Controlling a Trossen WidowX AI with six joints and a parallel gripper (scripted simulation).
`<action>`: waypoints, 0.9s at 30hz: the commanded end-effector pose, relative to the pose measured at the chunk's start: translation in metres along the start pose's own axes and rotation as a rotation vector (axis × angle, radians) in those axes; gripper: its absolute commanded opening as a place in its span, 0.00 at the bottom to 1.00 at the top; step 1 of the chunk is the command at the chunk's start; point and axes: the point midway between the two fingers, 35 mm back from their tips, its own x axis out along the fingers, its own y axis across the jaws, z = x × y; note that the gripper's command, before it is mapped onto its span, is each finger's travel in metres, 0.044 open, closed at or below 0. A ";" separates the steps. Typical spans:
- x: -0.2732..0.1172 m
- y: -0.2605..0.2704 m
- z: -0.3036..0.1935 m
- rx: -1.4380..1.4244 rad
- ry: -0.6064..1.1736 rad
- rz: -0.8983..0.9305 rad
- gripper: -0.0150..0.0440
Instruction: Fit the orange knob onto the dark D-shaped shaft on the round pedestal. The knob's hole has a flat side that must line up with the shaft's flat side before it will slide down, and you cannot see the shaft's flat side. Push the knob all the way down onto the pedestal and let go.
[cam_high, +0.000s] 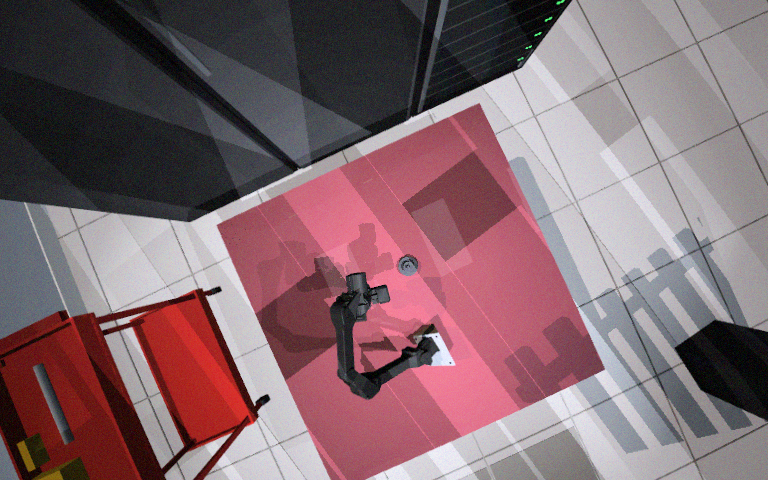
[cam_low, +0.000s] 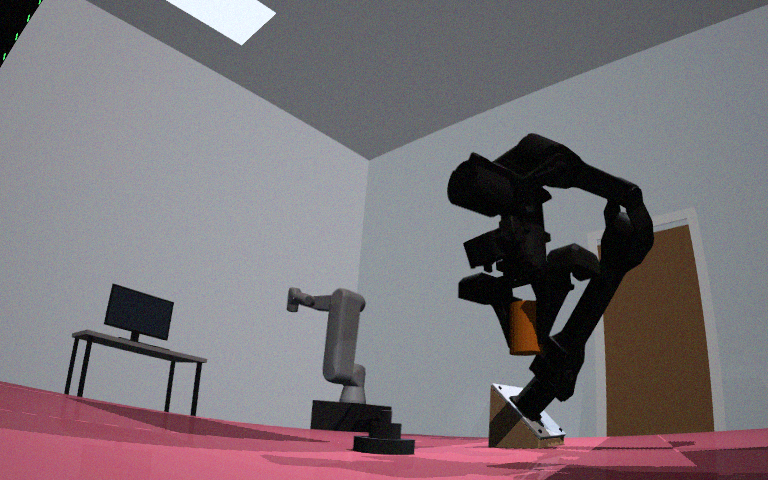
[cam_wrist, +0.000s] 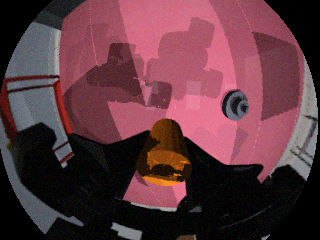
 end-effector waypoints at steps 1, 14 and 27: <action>0.000 -0.011 0.007 -0.002 -0.008 -0.005 0.25; 0.007 -0.049 0.026 -0.016 -0.010 -0.011 0.25; 0.015 -0.088 0.040 -0.031 -0.010 -0.014 0.25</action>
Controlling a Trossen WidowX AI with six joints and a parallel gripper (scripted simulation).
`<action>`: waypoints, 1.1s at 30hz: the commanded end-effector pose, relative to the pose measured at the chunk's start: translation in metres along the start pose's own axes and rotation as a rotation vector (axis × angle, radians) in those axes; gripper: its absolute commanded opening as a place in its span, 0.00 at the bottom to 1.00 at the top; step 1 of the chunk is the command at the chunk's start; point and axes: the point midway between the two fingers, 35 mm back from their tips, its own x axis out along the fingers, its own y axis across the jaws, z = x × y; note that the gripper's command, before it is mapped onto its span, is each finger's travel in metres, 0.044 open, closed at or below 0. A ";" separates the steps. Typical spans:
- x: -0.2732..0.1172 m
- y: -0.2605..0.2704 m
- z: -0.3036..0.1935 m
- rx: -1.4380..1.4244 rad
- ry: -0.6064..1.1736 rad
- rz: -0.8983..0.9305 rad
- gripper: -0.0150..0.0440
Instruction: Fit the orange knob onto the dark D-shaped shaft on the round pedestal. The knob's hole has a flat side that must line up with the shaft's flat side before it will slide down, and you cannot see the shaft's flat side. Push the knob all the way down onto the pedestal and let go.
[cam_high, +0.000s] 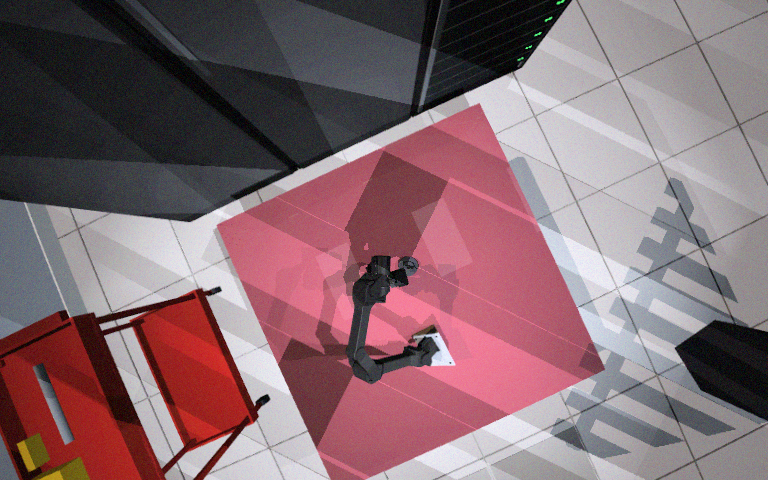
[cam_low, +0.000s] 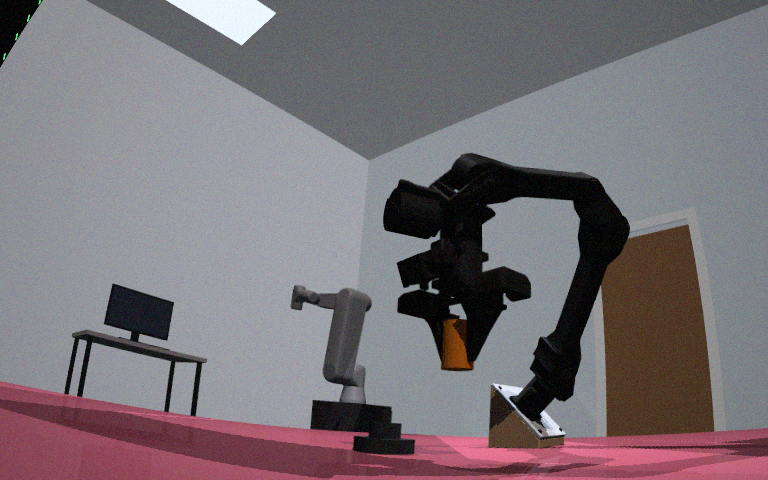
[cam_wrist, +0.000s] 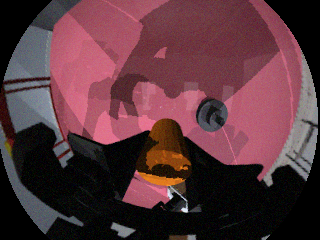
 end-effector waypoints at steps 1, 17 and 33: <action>0.000 -0.013 0.003 -0.003 -0.007 -0.004 0.25; 0.012 -0.062 0.013 -0.022 -0.006 -0.004 0.25; 0.027 -0.112 0.015 -0.041 -0.003 0.001 0.25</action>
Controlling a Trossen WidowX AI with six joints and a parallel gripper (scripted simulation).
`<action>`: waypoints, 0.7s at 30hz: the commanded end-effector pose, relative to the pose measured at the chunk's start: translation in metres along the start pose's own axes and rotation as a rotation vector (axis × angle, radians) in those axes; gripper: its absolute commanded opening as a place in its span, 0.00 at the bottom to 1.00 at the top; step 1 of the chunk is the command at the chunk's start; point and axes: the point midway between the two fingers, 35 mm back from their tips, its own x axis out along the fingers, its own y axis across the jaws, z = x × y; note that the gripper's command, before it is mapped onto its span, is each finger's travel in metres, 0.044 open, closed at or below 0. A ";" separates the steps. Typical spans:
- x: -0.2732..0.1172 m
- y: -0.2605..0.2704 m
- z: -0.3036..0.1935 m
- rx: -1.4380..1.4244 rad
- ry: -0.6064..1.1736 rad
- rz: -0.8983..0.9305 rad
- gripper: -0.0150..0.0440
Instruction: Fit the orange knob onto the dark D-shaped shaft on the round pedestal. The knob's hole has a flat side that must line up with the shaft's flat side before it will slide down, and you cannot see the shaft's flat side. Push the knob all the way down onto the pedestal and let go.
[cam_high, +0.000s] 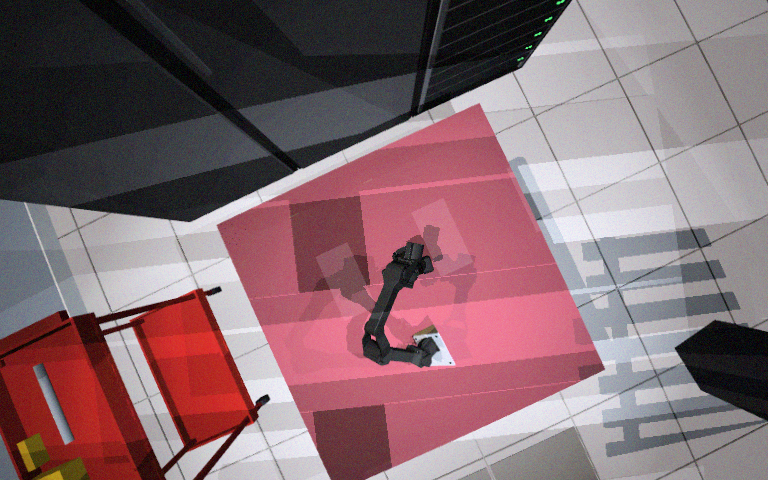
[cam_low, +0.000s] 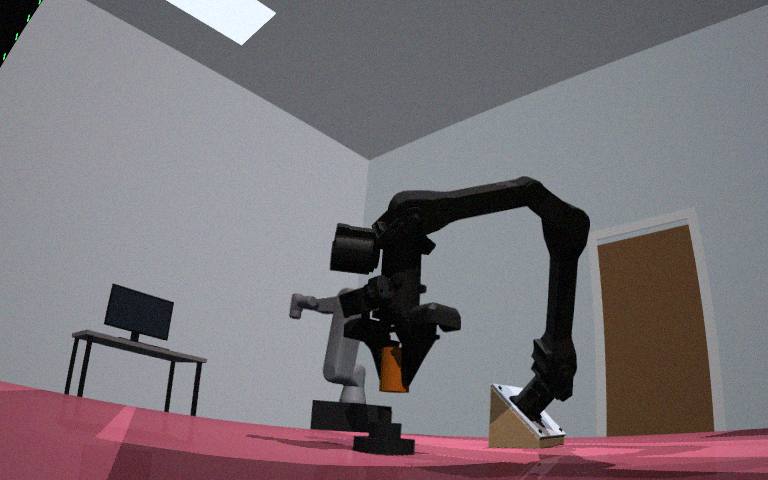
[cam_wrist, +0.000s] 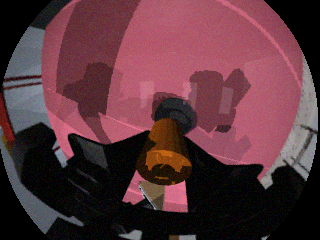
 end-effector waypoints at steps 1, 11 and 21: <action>0.001 -0.012 -0.001 -0.003 -0.006 -0.002 0.25; 0.017 -0.014 -0.001 -0.004 -0.006 -0.002 0.25; 0.023 -0.015 0.000 -0.009 -0.006 -0.001 0.25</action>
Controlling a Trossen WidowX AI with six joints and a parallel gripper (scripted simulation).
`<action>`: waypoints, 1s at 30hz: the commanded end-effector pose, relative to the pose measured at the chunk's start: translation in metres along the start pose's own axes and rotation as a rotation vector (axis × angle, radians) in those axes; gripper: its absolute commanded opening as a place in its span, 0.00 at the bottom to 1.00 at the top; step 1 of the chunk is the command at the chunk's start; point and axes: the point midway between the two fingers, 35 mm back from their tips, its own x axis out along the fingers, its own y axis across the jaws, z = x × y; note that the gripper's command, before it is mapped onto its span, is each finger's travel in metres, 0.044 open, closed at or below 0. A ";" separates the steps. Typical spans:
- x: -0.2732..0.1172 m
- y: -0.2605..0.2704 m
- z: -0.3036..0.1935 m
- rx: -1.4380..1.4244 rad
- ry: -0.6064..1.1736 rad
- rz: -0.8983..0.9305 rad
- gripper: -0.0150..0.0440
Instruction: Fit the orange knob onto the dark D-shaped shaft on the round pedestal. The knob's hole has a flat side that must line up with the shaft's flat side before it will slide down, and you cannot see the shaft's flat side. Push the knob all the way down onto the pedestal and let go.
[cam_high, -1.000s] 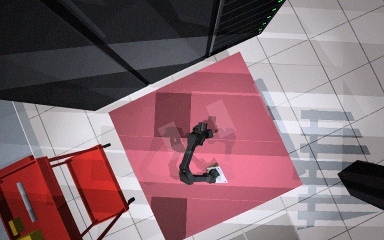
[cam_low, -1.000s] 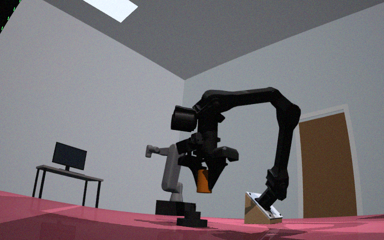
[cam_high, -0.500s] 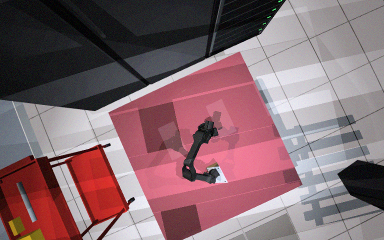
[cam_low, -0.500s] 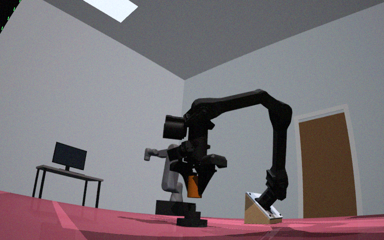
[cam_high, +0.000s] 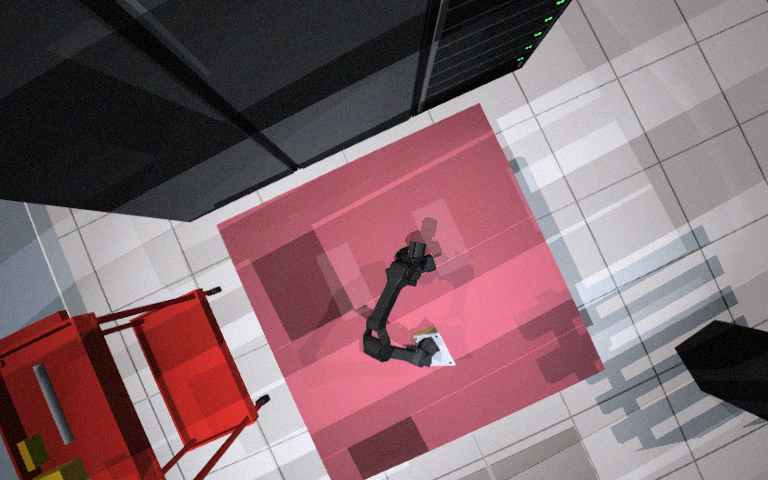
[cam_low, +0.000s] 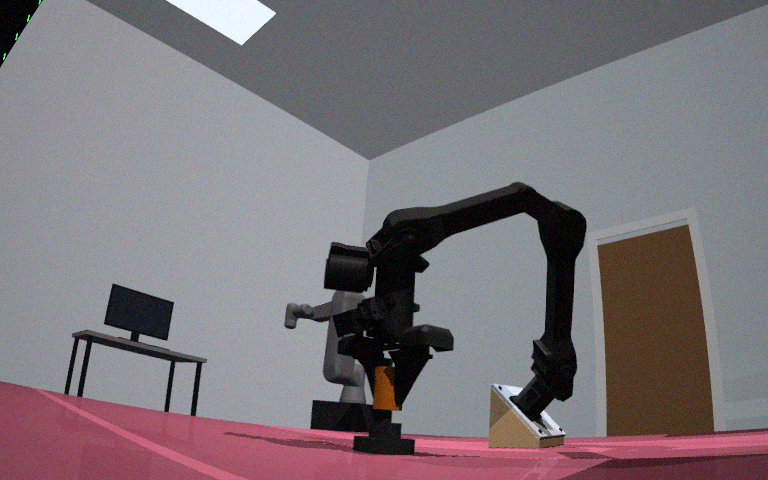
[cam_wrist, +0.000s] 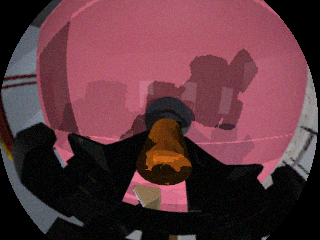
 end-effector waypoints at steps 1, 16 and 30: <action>-0.003 -0.002 0.002 -0.001 -0.008 0.002 0.25; 0.001 -0.002 0.003 -0.001 -0.008 0.002 0.25; -0.004 -0.001 -0.001 -0.088 -0.008 0.002 0.25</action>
